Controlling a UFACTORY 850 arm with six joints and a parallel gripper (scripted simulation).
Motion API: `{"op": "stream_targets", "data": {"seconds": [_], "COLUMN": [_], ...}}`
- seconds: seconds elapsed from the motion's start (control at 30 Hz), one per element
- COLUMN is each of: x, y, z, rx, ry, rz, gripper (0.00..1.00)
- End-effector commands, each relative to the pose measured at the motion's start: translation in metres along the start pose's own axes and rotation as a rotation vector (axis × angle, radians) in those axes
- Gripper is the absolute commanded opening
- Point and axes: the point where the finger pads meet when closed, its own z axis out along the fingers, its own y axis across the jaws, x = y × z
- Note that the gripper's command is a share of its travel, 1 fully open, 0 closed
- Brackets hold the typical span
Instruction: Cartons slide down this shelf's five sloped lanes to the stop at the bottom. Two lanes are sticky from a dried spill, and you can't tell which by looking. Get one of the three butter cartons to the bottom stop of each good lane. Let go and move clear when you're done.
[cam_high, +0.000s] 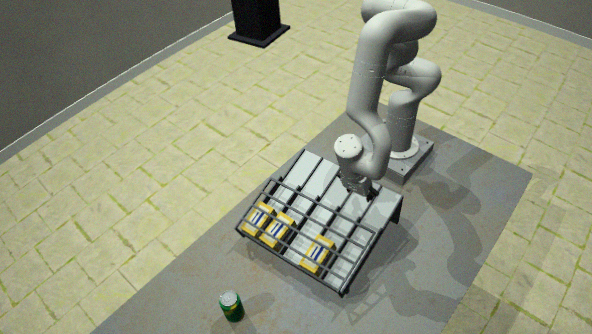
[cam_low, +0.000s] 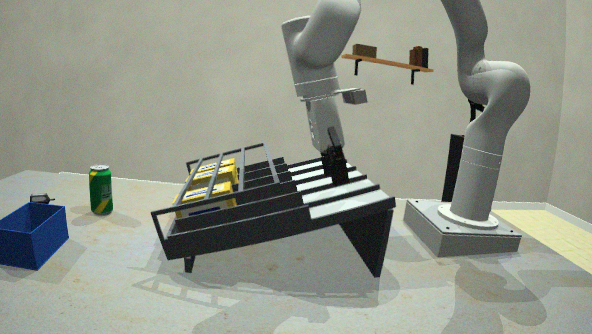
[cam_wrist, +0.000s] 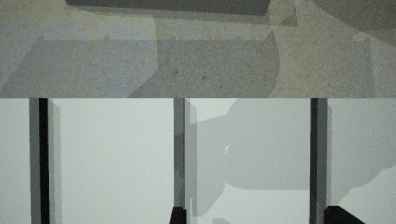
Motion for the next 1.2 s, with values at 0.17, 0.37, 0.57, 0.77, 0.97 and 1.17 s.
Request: {"op": "stream_targets", "data": {"seconds": [0.17, 0.37, 0.57, 0.77, 0.97, 1.17], "x": [-0.0006, -0.0006, -0.0006, -0.0006, -0.0006, -0.0006], "y": [0.0001, 0.0001, 0.0001, 0.0001, 0.0001, 0.0001], "z": [-0.0008, -0.0008, -0.0008, -0.0008, -0.0008, -0.0008], "rx": [0.0, 0.0, 0.0, 0.0, 0.0, 0.0], "ry": [-0.002, -0.002, -0.002, -0.002, -0.002, -0.002], "rz": [0.0, 0.0, 0.0, 0.0, 0.0, 0.0], "gripper": [0.85, 0.85, 0.87, 0.87, 0.88, 0.88]}}
